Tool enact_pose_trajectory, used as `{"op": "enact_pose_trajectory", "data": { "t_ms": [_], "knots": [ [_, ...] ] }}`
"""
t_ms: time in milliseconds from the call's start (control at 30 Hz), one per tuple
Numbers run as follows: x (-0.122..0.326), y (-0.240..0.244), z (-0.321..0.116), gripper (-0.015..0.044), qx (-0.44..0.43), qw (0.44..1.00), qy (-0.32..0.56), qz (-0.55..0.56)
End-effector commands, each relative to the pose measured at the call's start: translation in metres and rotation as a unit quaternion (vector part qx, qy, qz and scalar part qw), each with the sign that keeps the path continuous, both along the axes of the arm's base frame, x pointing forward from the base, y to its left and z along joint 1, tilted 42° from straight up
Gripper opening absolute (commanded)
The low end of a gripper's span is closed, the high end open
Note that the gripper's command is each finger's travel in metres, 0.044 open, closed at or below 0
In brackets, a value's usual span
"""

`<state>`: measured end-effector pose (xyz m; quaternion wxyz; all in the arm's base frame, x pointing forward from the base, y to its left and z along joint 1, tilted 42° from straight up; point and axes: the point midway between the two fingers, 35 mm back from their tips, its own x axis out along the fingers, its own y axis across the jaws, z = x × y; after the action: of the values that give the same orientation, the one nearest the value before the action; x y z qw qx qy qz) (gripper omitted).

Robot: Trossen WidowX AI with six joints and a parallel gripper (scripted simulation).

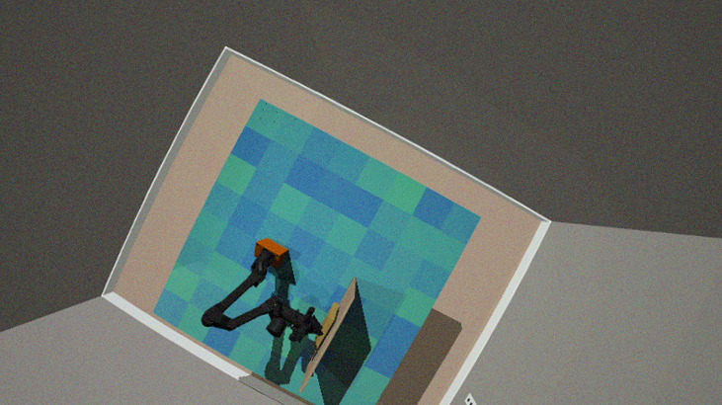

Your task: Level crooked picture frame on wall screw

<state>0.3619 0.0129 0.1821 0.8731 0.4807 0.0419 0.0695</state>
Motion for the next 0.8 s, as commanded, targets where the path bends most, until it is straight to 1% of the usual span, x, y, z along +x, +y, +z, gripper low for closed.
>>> {"op": "enact_pose_trajectory", "data": {
  "t_ms": [0,767],
  "knots": [
    [-0.0007,0.0045,0.0071,0.0000,-0.003,1.000,-0.010,0.008],
    [-0.0009,0.0056,0.0089,0.0000,-0.003,1.000,-0.010,0.008]
  ]
}}
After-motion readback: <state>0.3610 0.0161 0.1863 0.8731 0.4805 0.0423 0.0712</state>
